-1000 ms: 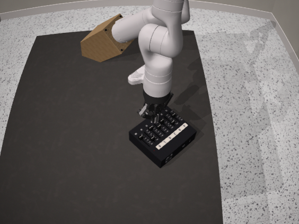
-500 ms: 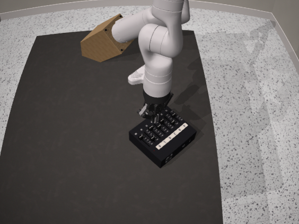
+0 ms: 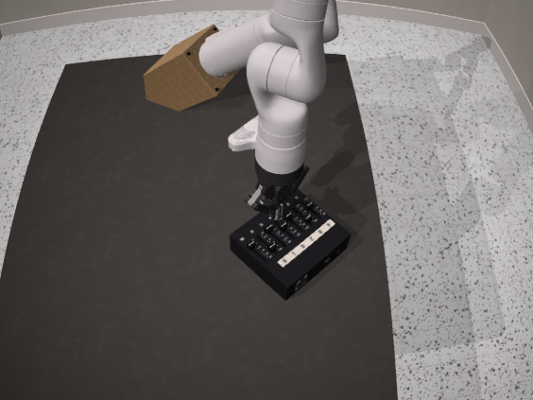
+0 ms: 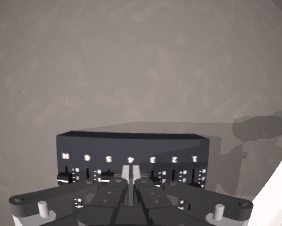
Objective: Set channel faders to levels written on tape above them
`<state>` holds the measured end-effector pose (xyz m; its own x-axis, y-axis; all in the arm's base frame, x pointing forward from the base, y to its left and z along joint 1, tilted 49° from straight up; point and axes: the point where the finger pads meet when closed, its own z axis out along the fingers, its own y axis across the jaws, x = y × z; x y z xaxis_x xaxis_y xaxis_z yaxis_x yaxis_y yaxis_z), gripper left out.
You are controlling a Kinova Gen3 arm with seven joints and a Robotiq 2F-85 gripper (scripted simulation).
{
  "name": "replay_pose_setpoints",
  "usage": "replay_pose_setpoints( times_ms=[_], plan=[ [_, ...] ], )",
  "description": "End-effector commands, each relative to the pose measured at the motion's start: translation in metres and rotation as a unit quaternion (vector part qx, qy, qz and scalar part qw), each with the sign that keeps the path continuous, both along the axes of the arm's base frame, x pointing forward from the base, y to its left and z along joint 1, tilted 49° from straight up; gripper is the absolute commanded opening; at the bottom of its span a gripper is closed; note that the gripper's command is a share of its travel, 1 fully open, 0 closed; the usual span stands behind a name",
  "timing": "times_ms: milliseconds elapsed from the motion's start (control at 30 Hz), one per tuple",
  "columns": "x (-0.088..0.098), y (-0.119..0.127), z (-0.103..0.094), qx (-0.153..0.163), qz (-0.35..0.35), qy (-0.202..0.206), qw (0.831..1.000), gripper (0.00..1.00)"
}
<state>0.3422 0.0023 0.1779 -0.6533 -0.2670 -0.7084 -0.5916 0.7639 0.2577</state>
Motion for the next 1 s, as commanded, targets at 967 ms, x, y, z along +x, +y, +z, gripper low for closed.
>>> replay_pose_setpoints(
  times_ms=[967],
  plan=[
    [0.0057,0.0067,-0.0078,0.000,0.000,0.000,1.000,0.00]
  ],
)
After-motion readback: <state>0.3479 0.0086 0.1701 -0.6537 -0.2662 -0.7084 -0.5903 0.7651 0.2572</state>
